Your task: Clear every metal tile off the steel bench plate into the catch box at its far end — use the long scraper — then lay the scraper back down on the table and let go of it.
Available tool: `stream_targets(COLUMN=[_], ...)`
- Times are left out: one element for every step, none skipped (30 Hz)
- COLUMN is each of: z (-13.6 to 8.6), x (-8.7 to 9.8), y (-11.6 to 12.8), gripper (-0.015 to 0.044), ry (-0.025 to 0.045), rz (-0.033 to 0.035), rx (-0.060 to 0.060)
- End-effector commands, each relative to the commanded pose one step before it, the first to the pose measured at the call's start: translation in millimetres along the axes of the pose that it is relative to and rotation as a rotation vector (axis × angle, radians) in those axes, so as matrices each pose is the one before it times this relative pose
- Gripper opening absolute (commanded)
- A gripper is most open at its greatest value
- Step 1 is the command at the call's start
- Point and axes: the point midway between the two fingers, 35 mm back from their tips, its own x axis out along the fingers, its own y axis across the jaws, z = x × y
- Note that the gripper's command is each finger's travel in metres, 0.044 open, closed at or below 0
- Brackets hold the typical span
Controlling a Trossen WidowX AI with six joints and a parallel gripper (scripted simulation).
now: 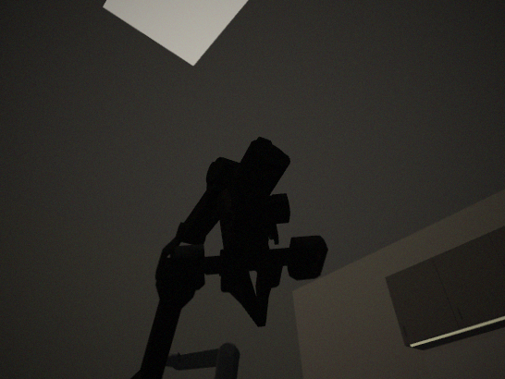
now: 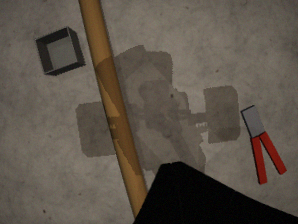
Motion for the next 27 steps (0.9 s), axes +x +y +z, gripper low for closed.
stream_targets(z=[8.08, 1.84, 1.80, 1.76, 1.72, 1.68, 1.63, 1.59, 1.54, 1.24, 0.72, 0.24, 0.00, 0.00, -0.01, -0.02, -0.04, -0.06, -0.08, -0.11, -0.13, -0.14, -0.16, -0.18, -0.19, -0.21, -0.23], x=[3.42, 0.83, 0.83, 0.84, 0.84, 0.85, 0.85, 0.86, 0.86, 0.72, 0.43, 0.15, 0.00, 0.00, 0.44, 0.86, 1.28, 1.71, 2.14, 2.49, 2.62, 2.63, 2.63, 2.63, 2.63, 2.63, 2.63], y=[-2.71, -1.30, -1.35, -1.40, -1.46, -1.51, -1.55, -1.60, -1.65, -1.41, -0.86, -0.29, 0.00, 0.00, 0.00, -0.01, -0.01, -0.02, -0.02, -0.03, -0.03, -0.03, -0.03, -0.03, -0.03, -0.03, -0.03], gripper=[0.0000, 0.0000, 0.0000, 0.0000, 0.0000, 0.0000, 0.0000, 0.0000, 0.0000, 0.0000, 0.0000, 0.0000, 0.0000, 0.0000, 0.0000, 0.0000, 0.0000, 0.0000, 0.0000, 0.0000, 0.0000, 0.0000, 0.0000, 0.0000, 0.0000, 0.0000, 0.0000], ry=[-0.01313, -0.00323, -0.00323, -0.00323, -0.00323, -0.00323, -0.00322, -0.00321, -0.00320, -0.00266, -0.00159, -0.00053, 0.00000, 0.00000, 0.00018, 0.00035, 0.00053, 0.00070, 0.00088, 0.00103, 0.00108, 0.00109, 0.00109, 0.00109, 0.00110, 0.00110, 0.00110], rz=[0.00617, 0.00009, 0.00000, -0.00009, -0.00018, -0.00027, -0.00036, -0.00045, -0.00054, -0.00052, -0.00034, -0.00012, 0.00000, 0.00000, -0.00003, -0.00006, -0.00010, -0.00013, -0.00016, -0.00018, -0.00019, -0.00019, -0.00019, -0.00019, -0.00019, -0.00019, -0.00019], rx=[-0.0747, -0.0216, -0.0216, -0.0216, -0.0216, -0.0216, -0.0216, -0.0216, -0.0216, -0.0180, -0.0108, -0.0036, 0.0000, 0.0000, -0.0002, -0.0004, -0.0006, -0.0008, -0.0010, -0.0012, -0.0013, -0.0013, -0.0013, -0.0013, -0.0013, -0.0013, -0.0013])
